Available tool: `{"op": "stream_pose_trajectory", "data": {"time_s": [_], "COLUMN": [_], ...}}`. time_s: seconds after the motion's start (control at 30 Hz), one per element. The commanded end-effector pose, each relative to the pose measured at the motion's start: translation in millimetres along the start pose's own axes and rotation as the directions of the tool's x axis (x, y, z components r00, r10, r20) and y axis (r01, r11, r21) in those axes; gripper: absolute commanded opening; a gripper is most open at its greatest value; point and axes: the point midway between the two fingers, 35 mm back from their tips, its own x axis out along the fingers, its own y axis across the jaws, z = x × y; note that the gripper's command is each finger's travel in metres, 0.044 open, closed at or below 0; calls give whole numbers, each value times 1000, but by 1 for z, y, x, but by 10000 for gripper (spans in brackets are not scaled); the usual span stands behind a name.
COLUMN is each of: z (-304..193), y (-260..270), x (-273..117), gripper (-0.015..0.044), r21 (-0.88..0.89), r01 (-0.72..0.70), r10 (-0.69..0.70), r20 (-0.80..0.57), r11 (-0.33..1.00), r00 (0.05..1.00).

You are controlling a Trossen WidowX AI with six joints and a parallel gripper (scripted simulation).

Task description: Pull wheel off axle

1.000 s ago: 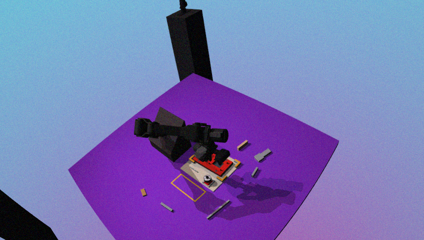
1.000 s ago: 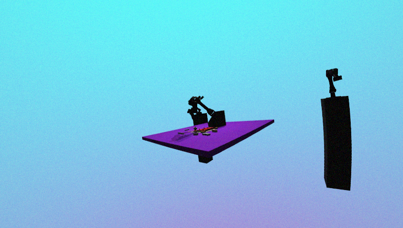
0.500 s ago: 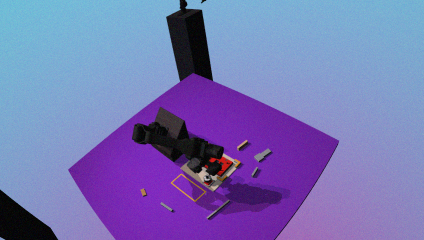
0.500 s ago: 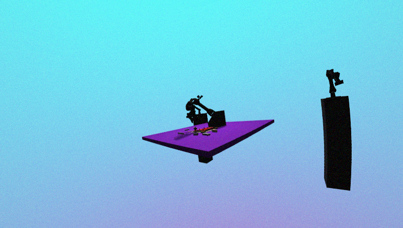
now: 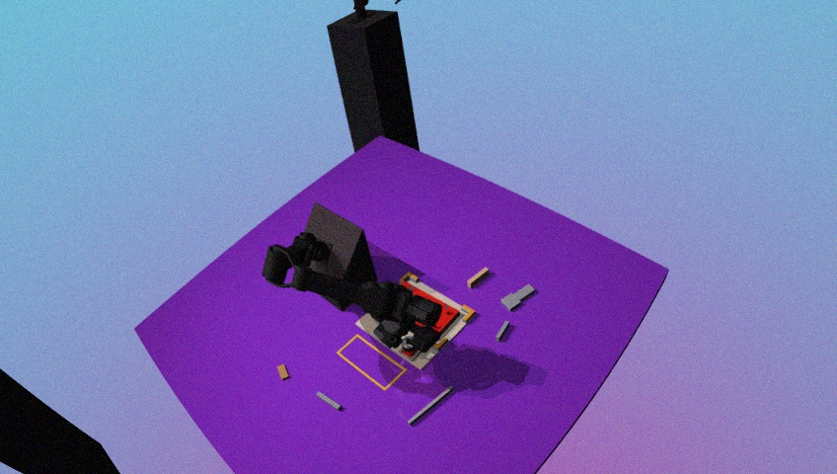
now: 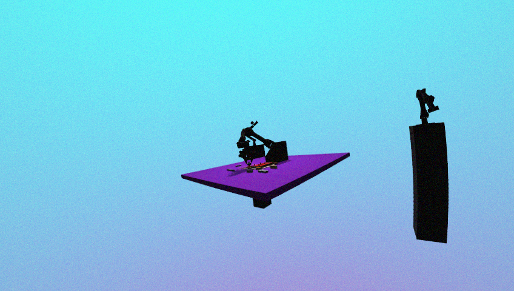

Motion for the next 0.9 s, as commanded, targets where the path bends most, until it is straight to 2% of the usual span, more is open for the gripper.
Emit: {"op": "stream_pose_trajectory", "data": {"time_s": [0.0,0.03,0.1,0.53,0.73,0.87], "z": [0,0,0,0,0,0], "y": [0,0,-2,-2,-1,-1], "x": [11,11,7,7,6,5], "gripper": [300,300,247,161,3,0], "r21": [-5,-5,-1,-1,-1,-1], "r01": [-5,-5,6,6,5,5], "r10": [5,5,-6,-6,-5,-5], "r20": [5,5,1,1,1,1], "r11": [1000,1000,1000,1000,1000,1000], "r00": [1000,1000,1000,1000,1000,1000]}}
